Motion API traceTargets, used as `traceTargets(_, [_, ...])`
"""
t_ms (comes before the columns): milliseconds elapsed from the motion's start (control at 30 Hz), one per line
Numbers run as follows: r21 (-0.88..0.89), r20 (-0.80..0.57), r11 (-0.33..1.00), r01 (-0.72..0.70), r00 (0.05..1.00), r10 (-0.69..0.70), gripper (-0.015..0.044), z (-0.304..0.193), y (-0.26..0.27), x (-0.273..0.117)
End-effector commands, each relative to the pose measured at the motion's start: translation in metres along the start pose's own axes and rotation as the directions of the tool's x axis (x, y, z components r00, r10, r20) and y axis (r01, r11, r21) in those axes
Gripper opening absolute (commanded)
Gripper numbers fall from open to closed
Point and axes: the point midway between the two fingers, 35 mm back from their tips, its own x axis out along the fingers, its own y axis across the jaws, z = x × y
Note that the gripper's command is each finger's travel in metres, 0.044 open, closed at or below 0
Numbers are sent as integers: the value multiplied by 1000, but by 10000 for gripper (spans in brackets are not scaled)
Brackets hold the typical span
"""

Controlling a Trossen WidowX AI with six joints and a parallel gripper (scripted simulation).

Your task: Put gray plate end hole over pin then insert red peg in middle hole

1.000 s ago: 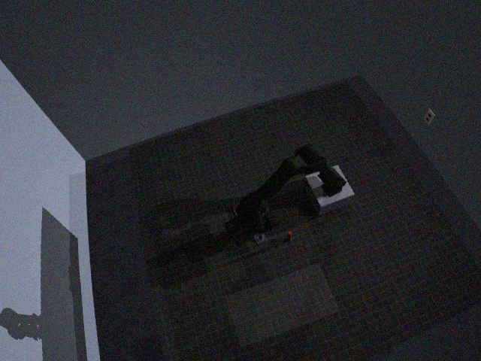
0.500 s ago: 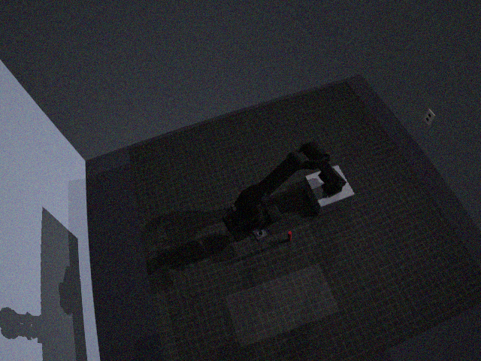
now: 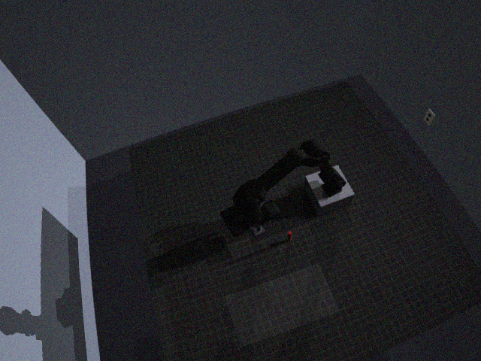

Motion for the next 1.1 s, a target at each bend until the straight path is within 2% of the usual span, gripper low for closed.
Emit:
traceTargets(0, [1, -3, 1000, 6, 1000, -6, 0, 10, -2, 6])
traceTargets(1067, [2, 9, 1000, 1, 1000, -1, 0, 99, -21, 56])
